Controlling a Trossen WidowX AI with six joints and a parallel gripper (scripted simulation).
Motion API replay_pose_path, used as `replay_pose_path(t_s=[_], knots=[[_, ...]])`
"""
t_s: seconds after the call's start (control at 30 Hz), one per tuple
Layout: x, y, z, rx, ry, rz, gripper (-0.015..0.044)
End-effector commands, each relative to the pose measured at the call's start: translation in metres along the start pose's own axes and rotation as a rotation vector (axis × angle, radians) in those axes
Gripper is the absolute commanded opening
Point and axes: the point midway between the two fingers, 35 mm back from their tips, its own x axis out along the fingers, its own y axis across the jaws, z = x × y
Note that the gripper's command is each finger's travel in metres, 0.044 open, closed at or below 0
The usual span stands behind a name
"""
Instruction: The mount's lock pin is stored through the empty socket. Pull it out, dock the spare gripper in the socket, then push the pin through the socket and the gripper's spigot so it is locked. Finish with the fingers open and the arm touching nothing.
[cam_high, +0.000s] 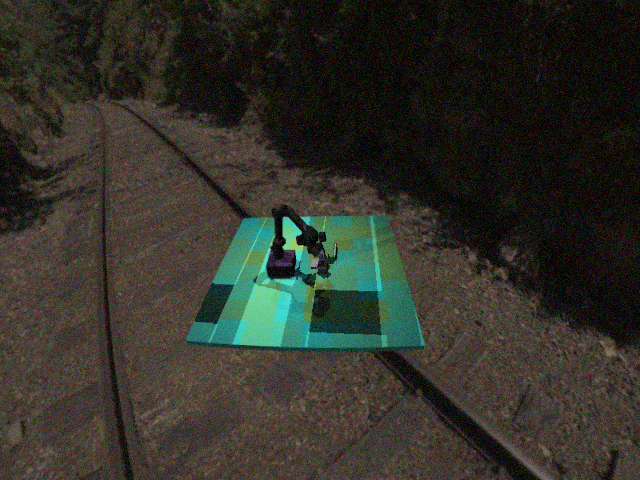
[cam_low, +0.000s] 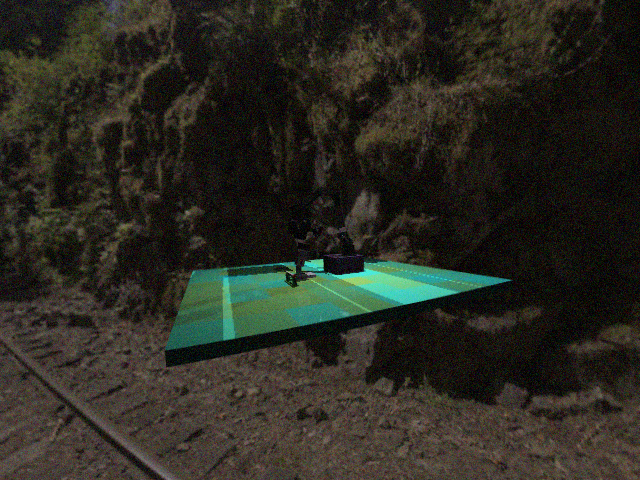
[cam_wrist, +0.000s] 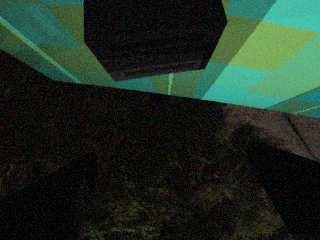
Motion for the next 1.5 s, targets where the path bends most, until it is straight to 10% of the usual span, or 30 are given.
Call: replay_pose_path(t_s=[0.0,0.47,0.8,0.93,1.47], knots=[[-0.003,0.002,-0.008,0.001,-0.009,0.011,0.044],[-0.006,0.002,-0.018,-0.002,-0.034,0.028,0.044],[0.068,-0.022,-0.072,0.004,-0.028,0.032,0.018],[0.07,-0.022,-0.073,-0.013,-0.033,0.027,0.018],[0.11,0.058,-0.013,-1.613,-0.272,-0.895,0.018]])
